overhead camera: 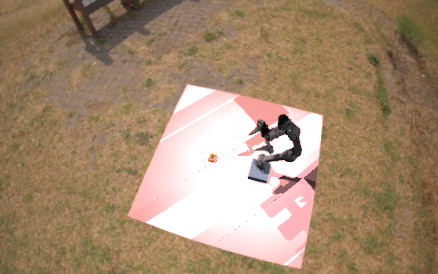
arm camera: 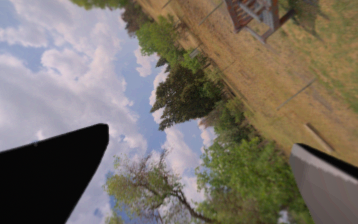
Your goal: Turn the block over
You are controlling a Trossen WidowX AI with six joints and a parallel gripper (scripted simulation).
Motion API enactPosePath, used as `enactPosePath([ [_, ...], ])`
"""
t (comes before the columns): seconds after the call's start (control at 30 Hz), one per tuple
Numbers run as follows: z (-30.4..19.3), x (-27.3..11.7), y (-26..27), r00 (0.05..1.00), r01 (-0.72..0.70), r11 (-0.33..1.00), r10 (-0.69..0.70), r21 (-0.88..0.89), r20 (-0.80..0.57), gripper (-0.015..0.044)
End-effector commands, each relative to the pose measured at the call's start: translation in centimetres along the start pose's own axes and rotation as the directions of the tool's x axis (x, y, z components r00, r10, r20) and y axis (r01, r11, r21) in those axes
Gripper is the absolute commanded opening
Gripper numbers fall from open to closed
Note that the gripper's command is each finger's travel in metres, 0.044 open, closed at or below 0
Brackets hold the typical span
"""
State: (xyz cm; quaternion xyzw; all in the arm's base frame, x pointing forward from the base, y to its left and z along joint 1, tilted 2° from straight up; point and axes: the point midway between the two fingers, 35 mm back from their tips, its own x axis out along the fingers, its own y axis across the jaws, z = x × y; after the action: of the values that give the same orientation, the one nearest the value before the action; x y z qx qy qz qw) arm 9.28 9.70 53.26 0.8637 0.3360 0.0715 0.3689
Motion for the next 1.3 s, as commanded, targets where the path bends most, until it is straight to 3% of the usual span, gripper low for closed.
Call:
enactPosePath([
  [0.0,4.9,4.7,2.3,0.991,0.075,0.991,-0.061,-0.113,0.118,0.044],
  [0.37,19.8,15.6,3.7,0.866,0.454,0.773,-0.267,-0.443,0.423,0.044],
  [0.53,26.6,19.2,1.8,0.761,0.641,0.565,-0.376,-0.52,0.529,0.044],
  [0.73,34.9,22.2,-2.0,0.587,0.797,0.222,-0.507,-0.562,0.631,0.044],
  [0.9,41.8,23.3,-6.3,0.394,0.812,-0.128,-0.601,-0.57,0.695,0.044],
  [1.1,48.6,22.8,-11.8,0.153,0.652,-0.48,-0.675,-0.587,0.722,0.044],
  [1.27,49.3,23.0,-12.7,0.118,0.616,-0.52,-0.682,-0.592,0.722,0.044],
])
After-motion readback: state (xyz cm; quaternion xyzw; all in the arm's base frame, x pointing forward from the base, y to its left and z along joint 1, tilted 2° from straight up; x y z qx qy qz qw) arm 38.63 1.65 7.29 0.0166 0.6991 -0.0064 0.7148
